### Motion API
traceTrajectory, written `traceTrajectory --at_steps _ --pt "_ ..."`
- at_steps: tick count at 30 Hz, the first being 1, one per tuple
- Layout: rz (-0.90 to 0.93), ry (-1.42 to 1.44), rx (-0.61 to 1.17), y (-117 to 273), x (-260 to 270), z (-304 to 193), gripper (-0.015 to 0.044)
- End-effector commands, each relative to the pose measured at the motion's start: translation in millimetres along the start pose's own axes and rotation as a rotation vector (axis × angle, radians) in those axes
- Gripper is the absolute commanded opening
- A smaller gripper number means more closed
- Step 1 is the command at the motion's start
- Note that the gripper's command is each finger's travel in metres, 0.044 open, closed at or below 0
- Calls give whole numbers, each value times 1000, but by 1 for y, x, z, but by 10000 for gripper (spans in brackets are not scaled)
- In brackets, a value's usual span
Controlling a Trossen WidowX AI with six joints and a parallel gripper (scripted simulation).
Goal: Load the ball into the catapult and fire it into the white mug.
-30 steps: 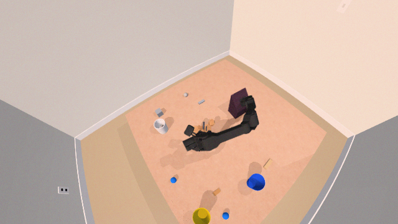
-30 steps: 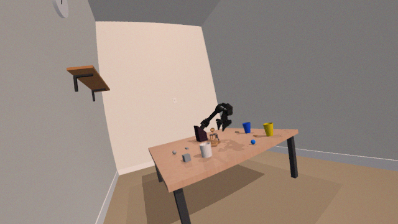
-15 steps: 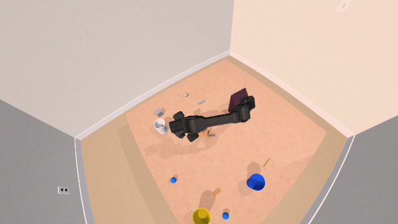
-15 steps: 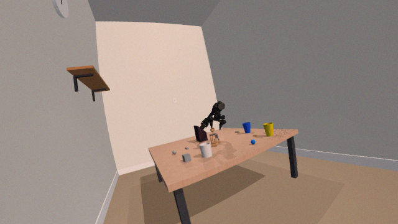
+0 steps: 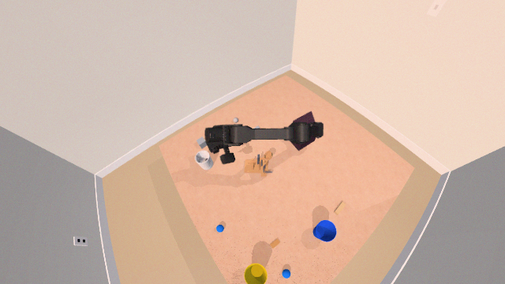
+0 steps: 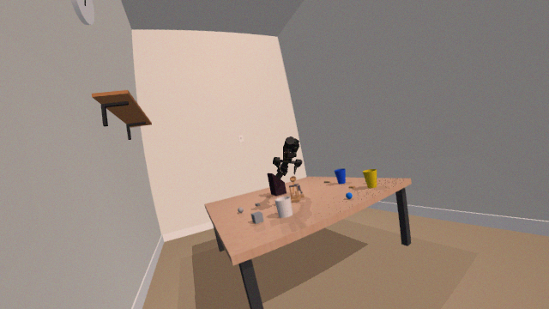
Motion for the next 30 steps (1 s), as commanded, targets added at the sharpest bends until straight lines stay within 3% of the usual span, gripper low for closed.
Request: traceTrajectory --at_steps 1,12,30 --pt "30 -102 -46 -1 -22 10 440" --pt "116 -395 -186 12 -91 33 440" --pt "119 -397 -187 9 -90 38 440"
Point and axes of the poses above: the point midway between the two fingers, 35 mm back from their tips, its own y axis back along the fingers, its own x axis across the jaws, z = x × y, the point moved 9 cm from there along y, back along the fingers, and after that the axes turned 12 degrees about -y, right-handed, at the moved point
